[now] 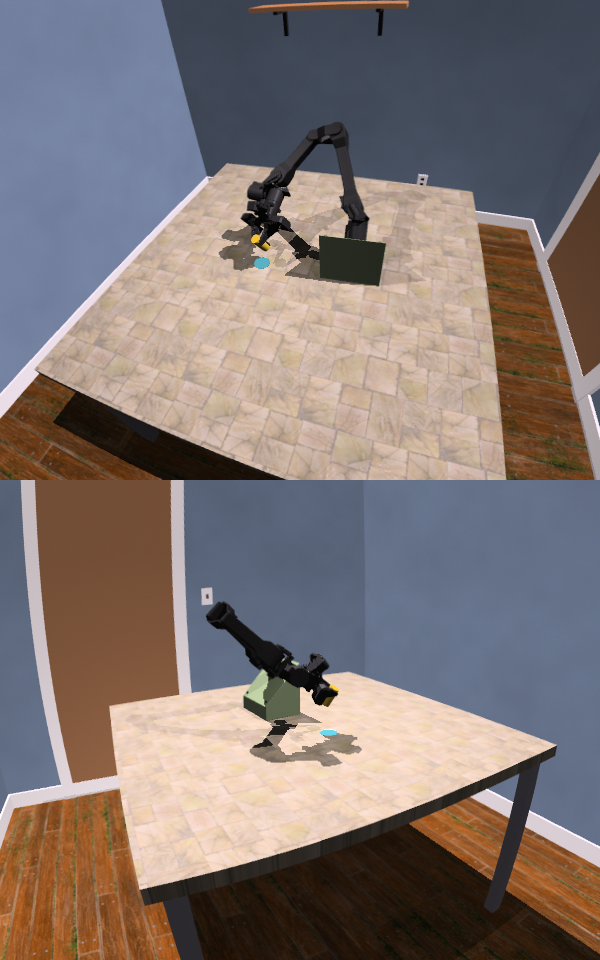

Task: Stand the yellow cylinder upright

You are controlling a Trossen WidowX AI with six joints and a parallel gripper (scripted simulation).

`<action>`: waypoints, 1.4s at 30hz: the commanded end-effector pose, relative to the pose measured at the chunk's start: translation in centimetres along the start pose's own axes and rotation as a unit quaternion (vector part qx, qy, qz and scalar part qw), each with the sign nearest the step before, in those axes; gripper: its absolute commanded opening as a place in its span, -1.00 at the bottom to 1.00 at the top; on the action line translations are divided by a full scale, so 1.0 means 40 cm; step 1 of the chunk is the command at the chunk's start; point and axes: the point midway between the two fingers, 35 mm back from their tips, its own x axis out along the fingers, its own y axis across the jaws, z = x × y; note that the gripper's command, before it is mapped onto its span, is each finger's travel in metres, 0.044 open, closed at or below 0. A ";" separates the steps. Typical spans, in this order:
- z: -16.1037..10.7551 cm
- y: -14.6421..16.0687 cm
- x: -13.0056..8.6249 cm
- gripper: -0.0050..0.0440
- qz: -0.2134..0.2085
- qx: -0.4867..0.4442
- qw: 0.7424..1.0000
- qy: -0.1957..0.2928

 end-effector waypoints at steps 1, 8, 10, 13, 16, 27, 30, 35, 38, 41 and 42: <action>0.003 0.001 -0.009 -0.37 -0.007 -0.008 1.000 -0.019; 0.004 -0.001 -0.015 -0.37 -0.013 -0.014 0.999 -0.038; 0.005 -0.002 -0.018 -0.37 -0.016 -0.017 0.999 -0.045; 0.006 -0.003 -0.022 -0.37 -0.020 -0.022 0.998 -0.056; 0.006 -0.004 -0.026 -0.37 -0.024 -0.026 0.997 -0.067; 0.008 -0.006 -0.039 -0.37 -0.038 -0.040 0.994 -0.098; 0.009 -0.007 -0.044 -0.37 -0.044 -0.045 0.992 -0.109; 0.010 -0.008 -0.052 -0.37 -0.052 -0.053 0.989 -0.125; 0.010 -0.009 -0.057 -0.37 -0.058 -0.058 0.987 -0.135; 0.011 -0.009 -0.059 -0.37 -0.060 -0.059 0.987 -0.138; 0.011 -0.010 -0.061 -0.37 -0.062 -0.061 0.986 -0.141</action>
